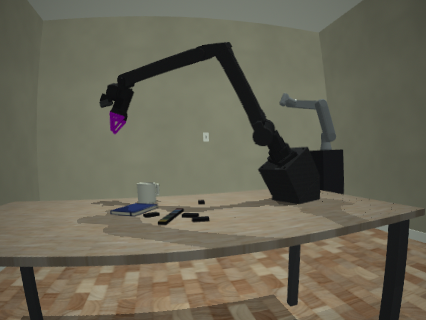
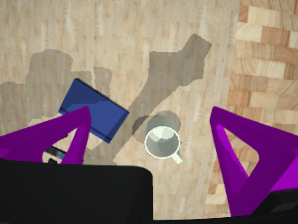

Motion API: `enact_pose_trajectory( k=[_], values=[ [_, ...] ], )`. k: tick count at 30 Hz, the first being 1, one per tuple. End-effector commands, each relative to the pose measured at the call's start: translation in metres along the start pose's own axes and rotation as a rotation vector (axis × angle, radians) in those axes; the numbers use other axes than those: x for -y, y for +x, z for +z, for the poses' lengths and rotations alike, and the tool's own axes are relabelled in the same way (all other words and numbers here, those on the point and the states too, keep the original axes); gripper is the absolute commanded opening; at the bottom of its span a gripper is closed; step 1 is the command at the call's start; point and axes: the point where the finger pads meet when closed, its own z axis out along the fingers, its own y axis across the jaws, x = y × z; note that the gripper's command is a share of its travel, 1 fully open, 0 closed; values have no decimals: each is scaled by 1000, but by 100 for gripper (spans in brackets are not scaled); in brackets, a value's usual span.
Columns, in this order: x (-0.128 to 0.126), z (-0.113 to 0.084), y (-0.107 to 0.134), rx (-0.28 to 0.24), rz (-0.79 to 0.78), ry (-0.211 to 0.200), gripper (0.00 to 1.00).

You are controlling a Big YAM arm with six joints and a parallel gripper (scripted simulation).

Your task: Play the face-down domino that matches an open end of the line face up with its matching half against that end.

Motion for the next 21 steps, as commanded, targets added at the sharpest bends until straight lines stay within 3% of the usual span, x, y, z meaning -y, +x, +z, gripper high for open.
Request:
enact_pose_trajectory(
  k=[1, 6, 7, 16, 21],
  values=[
    [-2, -22, -16, 43, -14, 30, 100],
    [-2, -22, -16, 43, -14, 30, 100],
    [-4, -6, -6, 18, -10, 13, 100],
    [-33, -4, -25, 84, -67, 72, 100],
    [-33, -4, -25, 84, -67, 72, 100]
  ],
)
